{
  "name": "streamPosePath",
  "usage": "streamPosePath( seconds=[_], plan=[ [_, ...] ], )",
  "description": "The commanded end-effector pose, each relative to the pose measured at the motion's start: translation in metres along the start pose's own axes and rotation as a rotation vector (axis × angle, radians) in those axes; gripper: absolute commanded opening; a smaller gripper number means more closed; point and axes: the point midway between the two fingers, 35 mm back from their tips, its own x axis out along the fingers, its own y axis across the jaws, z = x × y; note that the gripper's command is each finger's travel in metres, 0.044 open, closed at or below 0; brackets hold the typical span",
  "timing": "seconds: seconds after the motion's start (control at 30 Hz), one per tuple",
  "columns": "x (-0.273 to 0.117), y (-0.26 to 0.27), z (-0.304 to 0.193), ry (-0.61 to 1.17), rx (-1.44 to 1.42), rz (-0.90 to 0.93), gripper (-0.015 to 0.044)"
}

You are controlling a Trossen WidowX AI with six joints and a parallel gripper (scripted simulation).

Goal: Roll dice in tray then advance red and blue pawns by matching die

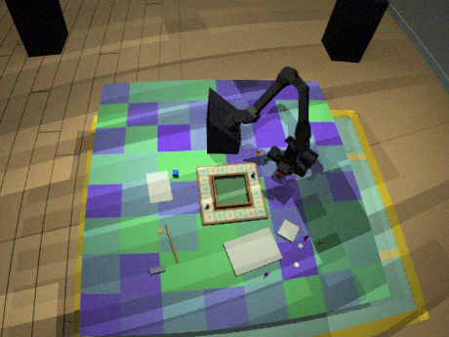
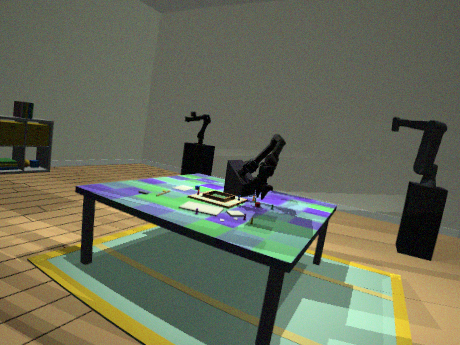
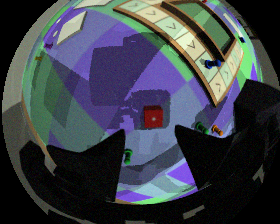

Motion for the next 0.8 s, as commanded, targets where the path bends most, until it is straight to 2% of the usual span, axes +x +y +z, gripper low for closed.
streamPosePath(
  seconds=[0.0, 0.77],
  plan=[
    [0.012, -0.006, 0.002, -0.001, 0.015, -0.018, 0.0275],
    [0.042, -0.007, 0.002, 0.000, 0.015, -0.018, 0.0275]
  ],
)
